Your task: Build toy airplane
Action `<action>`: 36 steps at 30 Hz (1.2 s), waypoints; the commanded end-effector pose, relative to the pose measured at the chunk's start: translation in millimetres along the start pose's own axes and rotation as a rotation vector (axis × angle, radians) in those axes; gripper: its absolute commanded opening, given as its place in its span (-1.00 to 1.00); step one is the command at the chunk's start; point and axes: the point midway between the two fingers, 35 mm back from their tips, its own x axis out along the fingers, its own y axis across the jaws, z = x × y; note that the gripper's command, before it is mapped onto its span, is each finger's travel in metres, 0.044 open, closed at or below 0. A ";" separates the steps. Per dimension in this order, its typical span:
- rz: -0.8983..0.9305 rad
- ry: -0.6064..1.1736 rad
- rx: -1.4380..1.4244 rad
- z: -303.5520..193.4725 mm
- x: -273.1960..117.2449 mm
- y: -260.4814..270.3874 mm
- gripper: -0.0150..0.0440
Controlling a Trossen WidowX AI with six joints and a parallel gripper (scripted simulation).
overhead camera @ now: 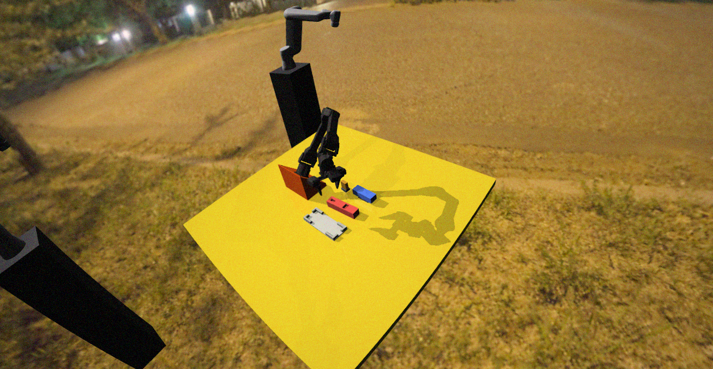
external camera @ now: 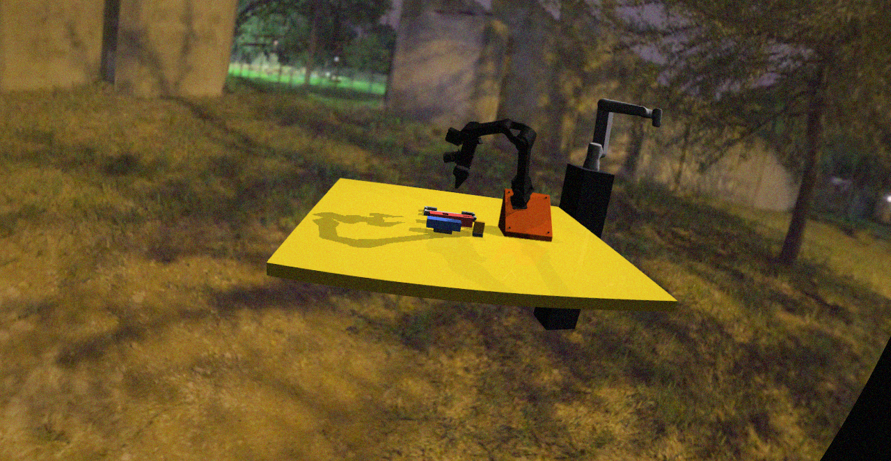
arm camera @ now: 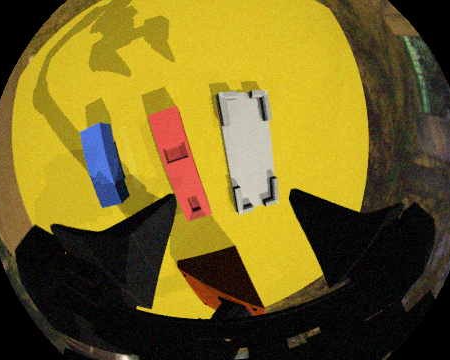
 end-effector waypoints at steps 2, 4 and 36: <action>0.191 0.121 -0.236 3.5 26.7 48.8 1.00; 0.191 0.121 -0.236 3.5 26.7 48.8 1.00; 0.194 0.121 -0.236 -7.9 108.3 64.0 1.00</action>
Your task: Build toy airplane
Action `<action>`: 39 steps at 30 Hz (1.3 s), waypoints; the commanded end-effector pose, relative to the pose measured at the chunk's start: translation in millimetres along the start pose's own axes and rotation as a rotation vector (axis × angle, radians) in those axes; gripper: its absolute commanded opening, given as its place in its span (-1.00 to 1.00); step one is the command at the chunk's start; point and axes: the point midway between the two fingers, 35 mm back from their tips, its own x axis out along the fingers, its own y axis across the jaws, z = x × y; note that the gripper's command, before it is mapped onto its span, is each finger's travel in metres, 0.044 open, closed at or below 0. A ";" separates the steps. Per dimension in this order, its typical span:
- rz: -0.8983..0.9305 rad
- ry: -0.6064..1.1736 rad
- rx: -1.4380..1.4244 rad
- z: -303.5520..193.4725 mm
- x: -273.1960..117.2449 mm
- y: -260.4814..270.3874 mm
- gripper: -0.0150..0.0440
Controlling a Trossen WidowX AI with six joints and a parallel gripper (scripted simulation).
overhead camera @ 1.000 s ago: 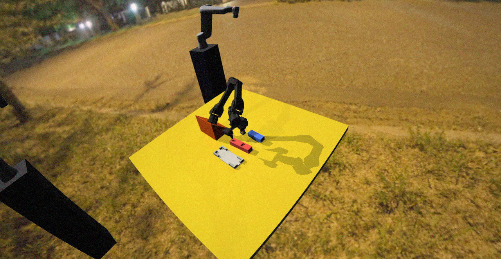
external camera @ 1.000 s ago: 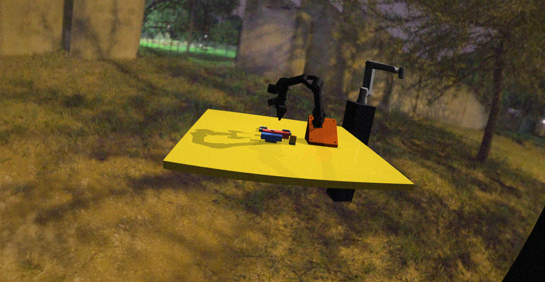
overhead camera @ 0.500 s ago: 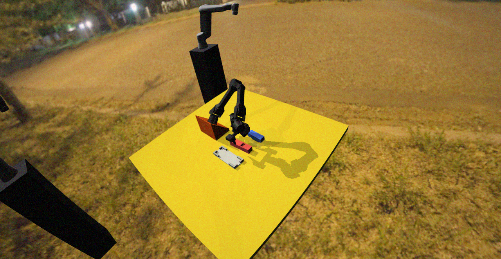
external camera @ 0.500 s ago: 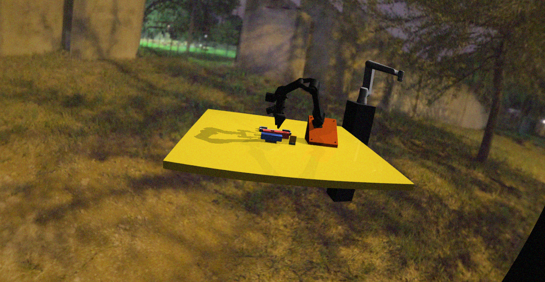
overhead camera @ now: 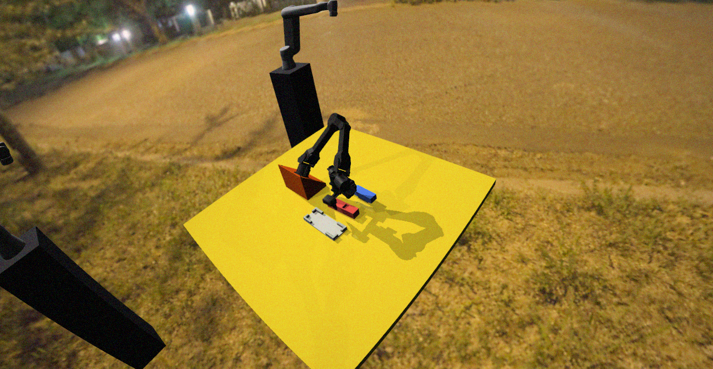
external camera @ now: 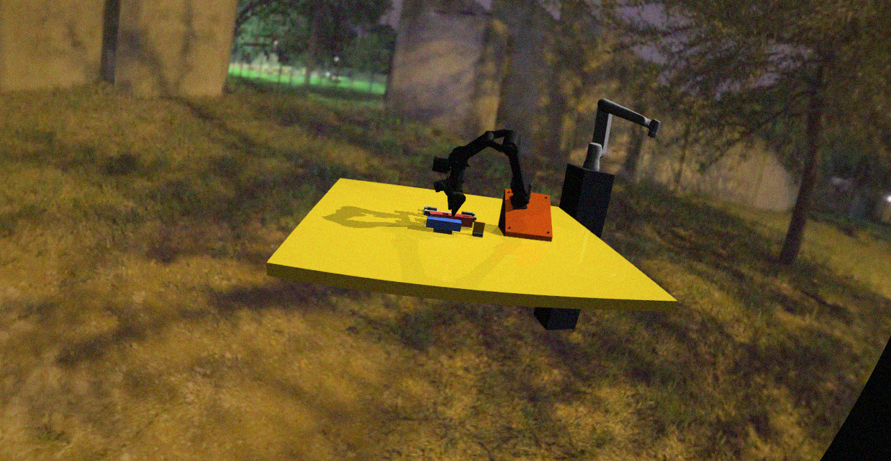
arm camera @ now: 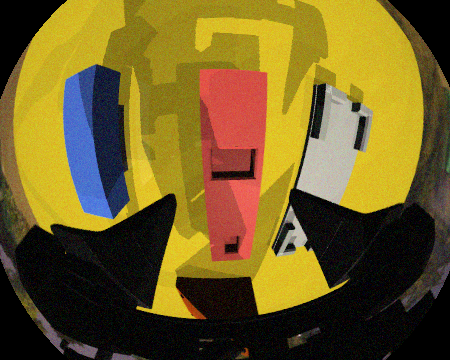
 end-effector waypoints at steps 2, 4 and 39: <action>0.006 0.003 0.006 -0.9 10.1 0.0 1.00; 0.006 0.003 0.006 -0.9 13.3 0.1 1.00; 0.010 0.003 0.006 -2.3 39.4 1.4 -0.11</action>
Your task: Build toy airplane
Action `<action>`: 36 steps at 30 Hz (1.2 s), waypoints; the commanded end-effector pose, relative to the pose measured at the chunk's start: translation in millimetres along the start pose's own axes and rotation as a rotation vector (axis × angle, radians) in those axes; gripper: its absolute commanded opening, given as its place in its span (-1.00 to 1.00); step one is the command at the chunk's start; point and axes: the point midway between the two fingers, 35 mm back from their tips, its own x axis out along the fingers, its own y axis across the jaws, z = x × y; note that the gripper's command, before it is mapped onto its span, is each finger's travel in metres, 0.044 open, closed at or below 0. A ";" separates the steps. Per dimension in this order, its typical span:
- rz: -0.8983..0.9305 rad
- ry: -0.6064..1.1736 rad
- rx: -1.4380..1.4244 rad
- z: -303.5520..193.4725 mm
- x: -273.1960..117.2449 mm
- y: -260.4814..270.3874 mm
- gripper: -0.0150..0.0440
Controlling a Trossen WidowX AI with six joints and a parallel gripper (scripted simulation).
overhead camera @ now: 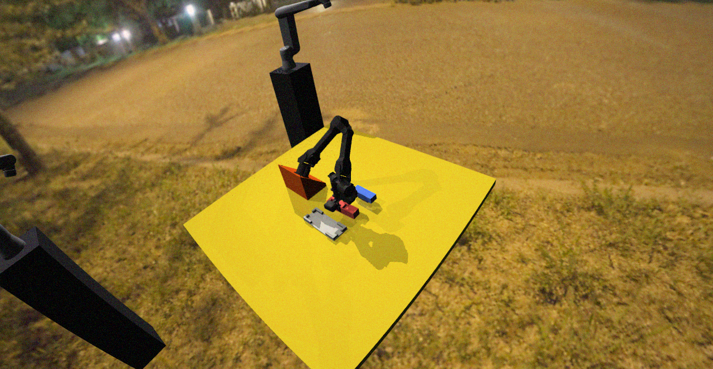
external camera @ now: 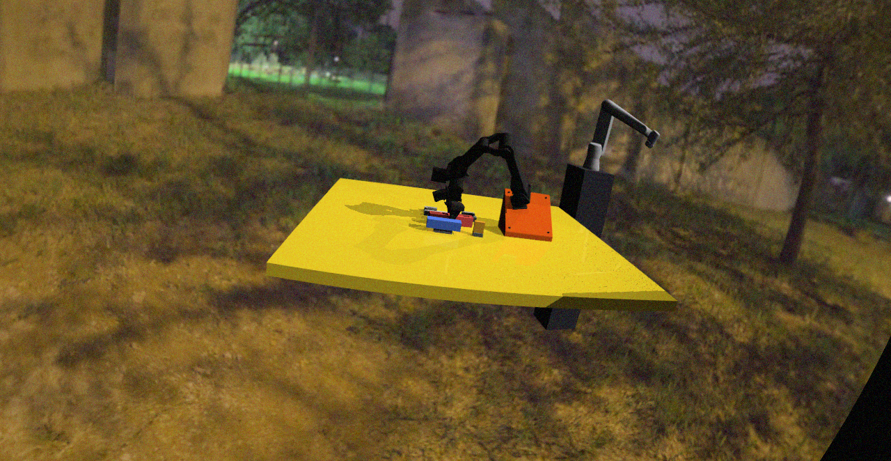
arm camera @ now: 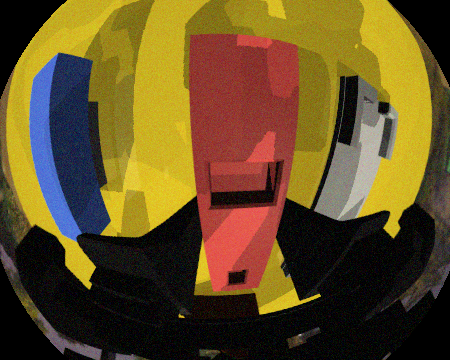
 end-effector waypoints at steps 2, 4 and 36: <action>-0.005 -0.005 -0.007 0.7 -0.7 -1.0 -0.29; -0.025 -0.016 -0.032 2.5 -3.8 -4.3 -0.47; -0.026 -0.005 -0.012 6.8 -91.7 -7.4 -0.49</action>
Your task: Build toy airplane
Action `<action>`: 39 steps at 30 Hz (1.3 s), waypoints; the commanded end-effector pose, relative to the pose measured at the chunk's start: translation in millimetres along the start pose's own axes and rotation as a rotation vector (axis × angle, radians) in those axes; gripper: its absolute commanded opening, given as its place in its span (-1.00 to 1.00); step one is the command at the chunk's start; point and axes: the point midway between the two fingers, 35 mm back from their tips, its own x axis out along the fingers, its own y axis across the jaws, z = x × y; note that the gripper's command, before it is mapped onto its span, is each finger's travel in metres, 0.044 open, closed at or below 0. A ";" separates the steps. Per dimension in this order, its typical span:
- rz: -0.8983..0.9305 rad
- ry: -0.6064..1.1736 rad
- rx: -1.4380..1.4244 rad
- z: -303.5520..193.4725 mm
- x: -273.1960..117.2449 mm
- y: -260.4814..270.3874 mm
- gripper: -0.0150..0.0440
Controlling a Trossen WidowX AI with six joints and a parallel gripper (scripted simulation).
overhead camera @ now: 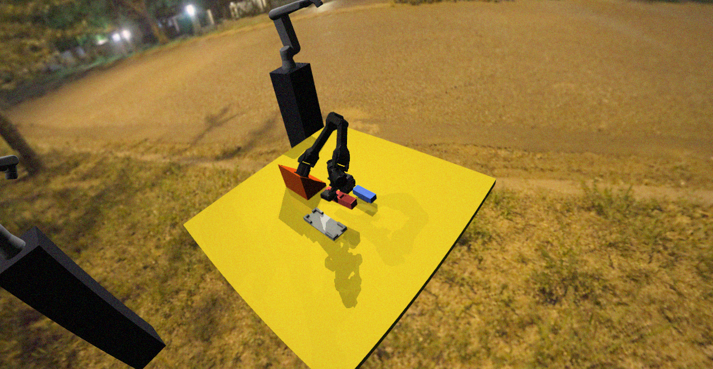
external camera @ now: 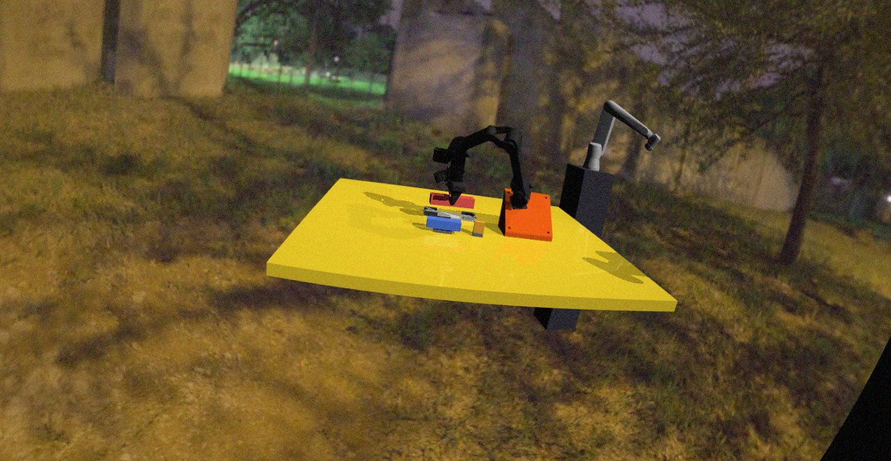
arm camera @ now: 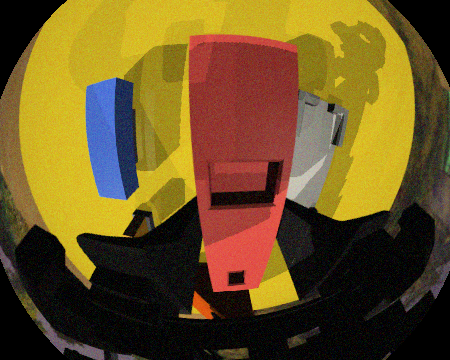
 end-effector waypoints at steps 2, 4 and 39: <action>-0.003 -0.008 0.000 0.2 -20.0 0.7 -0.49; 0.000 -0.007 0.002 -0.6 -26.2 1.4 -0.49; 0.011 -0.005 0.023 -6.6 -21.6 -57.8 -0.49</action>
